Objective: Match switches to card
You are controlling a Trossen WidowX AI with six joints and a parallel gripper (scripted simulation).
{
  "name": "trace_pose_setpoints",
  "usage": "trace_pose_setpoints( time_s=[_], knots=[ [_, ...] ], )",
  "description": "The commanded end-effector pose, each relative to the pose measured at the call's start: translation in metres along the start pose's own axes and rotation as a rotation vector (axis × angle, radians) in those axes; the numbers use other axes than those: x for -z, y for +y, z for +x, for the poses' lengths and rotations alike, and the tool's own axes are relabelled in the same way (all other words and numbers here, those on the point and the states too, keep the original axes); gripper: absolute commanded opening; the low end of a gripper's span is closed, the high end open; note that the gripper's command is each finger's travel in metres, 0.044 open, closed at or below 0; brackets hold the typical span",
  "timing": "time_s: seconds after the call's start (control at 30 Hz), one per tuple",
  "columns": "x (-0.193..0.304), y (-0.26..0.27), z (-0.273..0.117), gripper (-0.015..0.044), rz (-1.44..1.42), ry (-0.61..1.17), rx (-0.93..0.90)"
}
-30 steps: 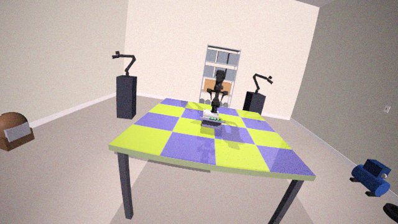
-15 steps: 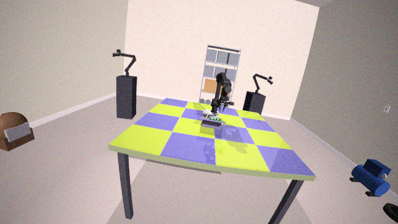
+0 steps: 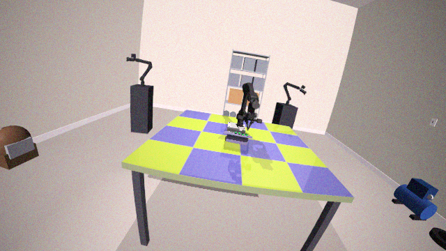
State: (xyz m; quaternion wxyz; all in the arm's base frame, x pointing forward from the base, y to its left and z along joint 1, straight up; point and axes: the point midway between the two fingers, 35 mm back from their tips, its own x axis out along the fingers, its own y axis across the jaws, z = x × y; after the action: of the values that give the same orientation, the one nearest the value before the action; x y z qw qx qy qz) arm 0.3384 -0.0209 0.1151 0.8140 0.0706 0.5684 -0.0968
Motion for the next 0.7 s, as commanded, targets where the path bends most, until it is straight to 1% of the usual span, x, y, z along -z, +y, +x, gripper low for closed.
trace_pose_setpoints(
  time_s=[0.0,0.47,0.67],
  knots=[
    [0.002,-0.001,0.011,0.0,0.004,0.004,0.004],
    [0.002,-0.001,0.024,0.0,0.004,0.003,0.004],
    [0.002,-0.001,0.025,0.0,0.004,0.003,0.004]
  ],
)
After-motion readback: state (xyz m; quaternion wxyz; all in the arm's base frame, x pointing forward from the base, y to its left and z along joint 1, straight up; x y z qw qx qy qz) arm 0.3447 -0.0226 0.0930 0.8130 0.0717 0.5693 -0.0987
